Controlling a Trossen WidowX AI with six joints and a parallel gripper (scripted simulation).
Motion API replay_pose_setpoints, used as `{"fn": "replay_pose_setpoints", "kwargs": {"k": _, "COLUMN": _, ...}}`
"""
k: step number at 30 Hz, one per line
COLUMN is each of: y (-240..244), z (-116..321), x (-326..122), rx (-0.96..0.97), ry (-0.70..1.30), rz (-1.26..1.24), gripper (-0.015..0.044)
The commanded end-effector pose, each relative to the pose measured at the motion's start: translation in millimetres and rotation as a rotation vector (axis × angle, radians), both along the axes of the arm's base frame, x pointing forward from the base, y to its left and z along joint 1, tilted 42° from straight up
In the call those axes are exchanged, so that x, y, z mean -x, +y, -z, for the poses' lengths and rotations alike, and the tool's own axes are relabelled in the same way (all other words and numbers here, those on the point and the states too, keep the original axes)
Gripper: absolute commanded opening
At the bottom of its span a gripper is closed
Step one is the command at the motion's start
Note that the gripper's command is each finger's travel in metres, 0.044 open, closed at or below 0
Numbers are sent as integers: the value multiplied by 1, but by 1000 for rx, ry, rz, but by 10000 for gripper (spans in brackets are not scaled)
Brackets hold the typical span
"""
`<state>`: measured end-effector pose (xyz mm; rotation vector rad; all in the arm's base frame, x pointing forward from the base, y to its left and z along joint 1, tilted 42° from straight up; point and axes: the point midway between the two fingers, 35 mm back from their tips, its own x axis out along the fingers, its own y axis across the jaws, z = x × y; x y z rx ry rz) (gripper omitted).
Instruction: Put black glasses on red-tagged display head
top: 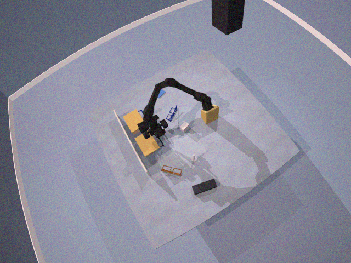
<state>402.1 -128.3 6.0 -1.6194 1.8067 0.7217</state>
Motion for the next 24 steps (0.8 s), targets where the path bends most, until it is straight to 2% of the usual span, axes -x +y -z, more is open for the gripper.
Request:
{"fn": "replay_pose_setpoints", "kwargs": {"k": 1, "y": 14, "z": -11, "x": -5, "rx": -9, "ry": 23, "rz": 21, "gripper": 107}}
{"fn": "replay_pose_setpoints", "kwargs": {"k": 9, "y": 20, "z": -17, "x": -4, "rx": -10, "ry": 37, "rz": 32, "gripper": 107}}
{"fn": "replay_pose_setpoints", "kwargs": {"k": 16, "y": 29, "z": -23, "x": 29, "rx": -11, "ry": 39, "rz": 32, "gripper": 107}}
{"fn": "replay_pose_setpoints", "kwargs": {"k": 24, "y": 37, "z": -29, "x": 43, "rx": -12, "ry": 40, "rz": 32, "gripper": 107}}
